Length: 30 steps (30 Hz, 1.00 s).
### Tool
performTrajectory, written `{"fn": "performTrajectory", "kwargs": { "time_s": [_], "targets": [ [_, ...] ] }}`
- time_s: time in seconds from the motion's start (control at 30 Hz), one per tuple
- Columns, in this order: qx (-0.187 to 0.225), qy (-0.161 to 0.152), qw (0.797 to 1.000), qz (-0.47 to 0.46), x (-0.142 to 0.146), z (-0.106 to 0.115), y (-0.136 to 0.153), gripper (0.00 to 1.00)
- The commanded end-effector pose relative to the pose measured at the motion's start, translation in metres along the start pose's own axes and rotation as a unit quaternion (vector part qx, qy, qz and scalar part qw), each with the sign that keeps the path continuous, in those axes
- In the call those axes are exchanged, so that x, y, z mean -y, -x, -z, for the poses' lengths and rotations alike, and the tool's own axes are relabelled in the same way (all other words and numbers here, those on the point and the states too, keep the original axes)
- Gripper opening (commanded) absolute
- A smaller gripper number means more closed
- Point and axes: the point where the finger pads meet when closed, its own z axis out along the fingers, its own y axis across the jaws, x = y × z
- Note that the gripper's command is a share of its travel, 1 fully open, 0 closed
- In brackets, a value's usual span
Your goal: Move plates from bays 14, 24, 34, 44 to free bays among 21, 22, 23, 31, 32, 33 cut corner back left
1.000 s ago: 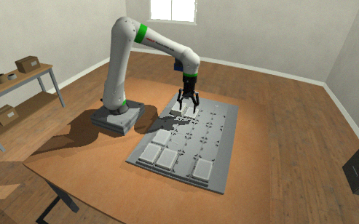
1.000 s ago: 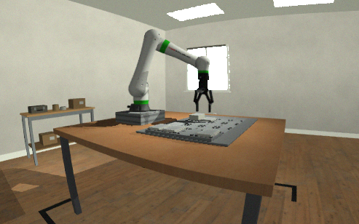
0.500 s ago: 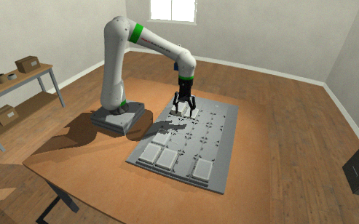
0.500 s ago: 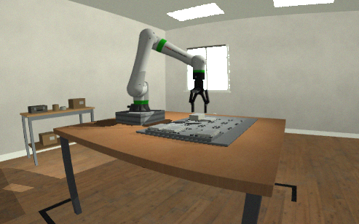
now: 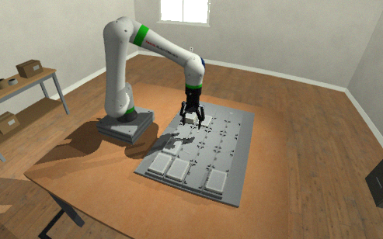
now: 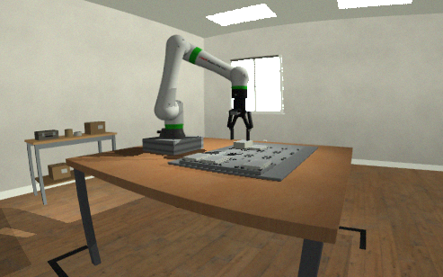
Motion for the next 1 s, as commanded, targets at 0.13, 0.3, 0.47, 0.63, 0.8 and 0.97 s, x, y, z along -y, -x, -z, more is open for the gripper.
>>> {"fn": "performTrajectory", "kwargs": {
  "time_s": [0.13, 0.3, 0.47, 0.63, 0.8, 0.97],
  "targets": [
    [0.0, -0.001, 1.0, 0.0, -0.006, 0.001, -0.03, 0.7],
    [0.0, -0.001, 1.0, 0.0, -0.01, 0.001, -0.05, 0.7],
    [0.0, -0.001, 1.0, 0.0, -0.012, 0.001, -0.061, 0.7],
    [0.0, -0.001, 1.0, 0.0, -0.017, 0.001, -0.081, 0.7],
    [0.0, -0.001, 1.0, 0.0, -0.021, 0.001, -0.1, 0.7],
    [0.0, -0.001, 1.0, 0.0, -0.024, 0.001, -0.116, 0.7]
  ]
}}
